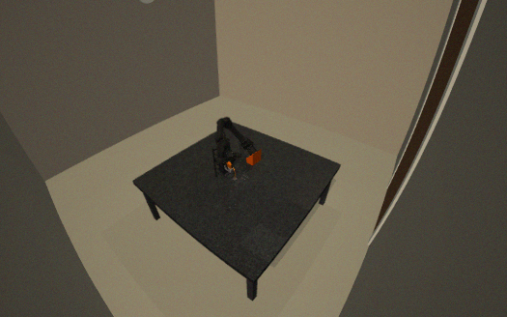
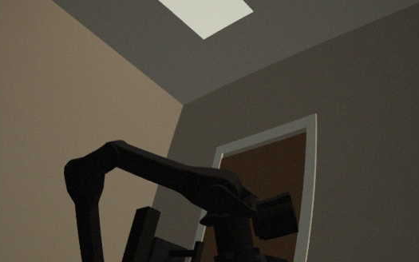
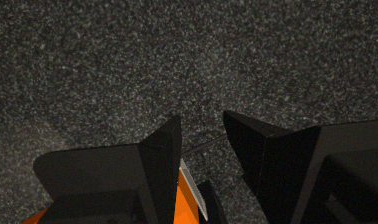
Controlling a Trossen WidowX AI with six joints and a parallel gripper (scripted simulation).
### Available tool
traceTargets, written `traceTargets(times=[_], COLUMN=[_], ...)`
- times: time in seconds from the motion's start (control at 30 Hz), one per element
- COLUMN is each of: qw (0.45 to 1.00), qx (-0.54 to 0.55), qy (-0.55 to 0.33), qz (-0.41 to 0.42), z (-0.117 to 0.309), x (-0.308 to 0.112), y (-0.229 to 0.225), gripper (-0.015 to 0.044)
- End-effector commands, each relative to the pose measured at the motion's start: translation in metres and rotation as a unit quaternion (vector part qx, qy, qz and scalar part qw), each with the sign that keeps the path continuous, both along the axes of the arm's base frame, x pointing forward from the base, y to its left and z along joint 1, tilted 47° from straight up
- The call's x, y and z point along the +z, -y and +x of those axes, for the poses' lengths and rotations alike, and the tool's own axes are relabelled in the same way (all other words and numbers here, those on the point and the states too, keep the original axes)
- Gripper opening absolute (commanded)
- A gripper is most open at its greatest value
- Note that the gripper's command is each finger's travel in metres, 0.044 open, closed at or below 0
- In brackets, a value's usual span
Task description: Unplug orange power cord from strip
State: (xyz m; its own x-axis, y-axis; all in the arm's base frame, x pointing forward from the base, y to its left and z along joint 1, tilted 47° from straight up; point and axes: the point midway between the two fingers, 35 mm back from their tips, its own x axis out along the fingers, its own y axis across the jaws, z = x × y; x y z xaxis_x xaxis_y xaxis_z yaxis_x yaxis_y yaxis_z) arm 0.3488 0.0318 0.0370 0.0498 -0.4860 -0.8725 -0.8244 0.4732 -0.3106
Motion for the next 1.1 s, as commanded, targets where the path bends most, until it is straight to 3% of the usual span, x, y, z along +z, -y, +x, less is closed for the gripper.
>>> traceTargets(times=[0.0, 0.1, 1.07], qw=[0.985, 0.968, 0.968], qx=[0.059, 0.088, 0.088], qy=[-0.134, -0.192, -0.193], qz=[-0.092, -0.133, -0.134], z=[-0.043, -0.059, -0.066], x=[-0.011, -0.010, 0.014], y=[0.007, 0.011, 0.032], gripper=[0.0160, 0.0160, 0.0160])
